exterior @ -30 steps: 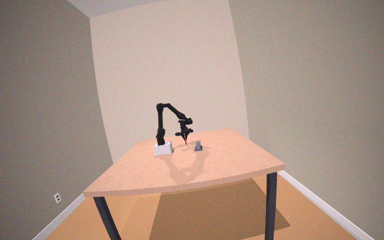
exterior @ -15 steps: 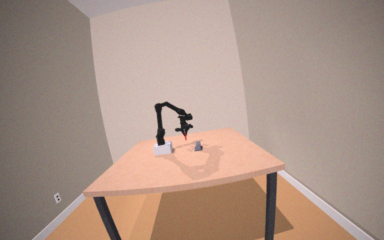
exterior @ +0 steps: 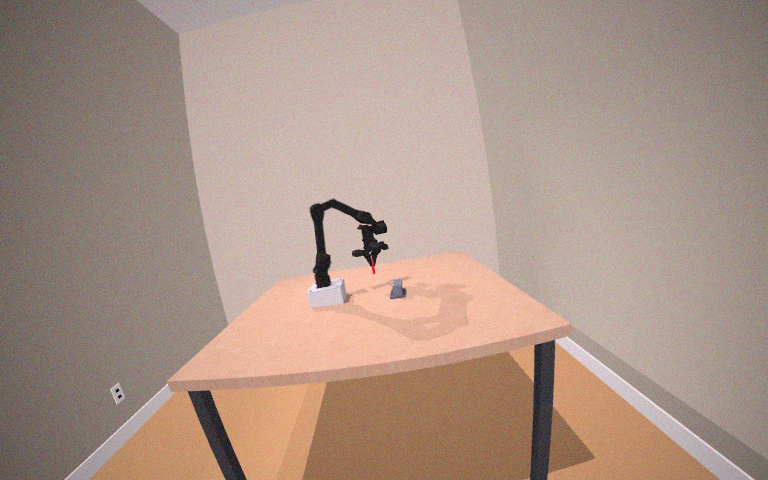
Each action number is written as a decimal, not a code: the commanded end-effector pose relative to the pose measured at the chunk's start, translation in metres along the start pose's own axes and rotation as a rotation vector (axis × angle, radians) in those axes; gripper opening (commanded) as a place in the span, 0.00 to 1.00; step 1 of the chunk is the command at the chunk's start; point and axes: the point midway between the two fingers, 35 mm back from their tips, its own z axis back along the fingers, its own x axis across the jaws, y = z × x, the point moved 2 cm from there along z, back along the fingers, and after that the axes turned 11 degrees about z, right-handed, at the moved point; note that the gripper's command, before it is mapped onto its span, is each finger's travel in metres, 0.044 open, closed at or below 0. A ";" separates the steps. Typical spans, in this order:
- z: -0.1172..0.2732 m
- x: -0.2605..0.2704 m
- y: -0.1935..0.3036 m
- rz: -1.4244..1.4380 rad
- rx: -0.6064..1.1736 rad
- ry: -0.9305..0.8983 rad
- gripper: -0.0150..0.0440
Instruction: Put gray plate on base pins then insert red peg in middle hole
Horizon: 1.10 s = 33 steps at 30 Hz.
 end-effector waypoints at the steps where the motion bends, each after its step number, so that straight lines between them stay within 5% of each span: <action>1: 0.001 0.002 -0.010 0.000 0.001 -0.001 0.25; 33: 0.004 0.002 -0.100 0.004 -0.005 -0.001 0.25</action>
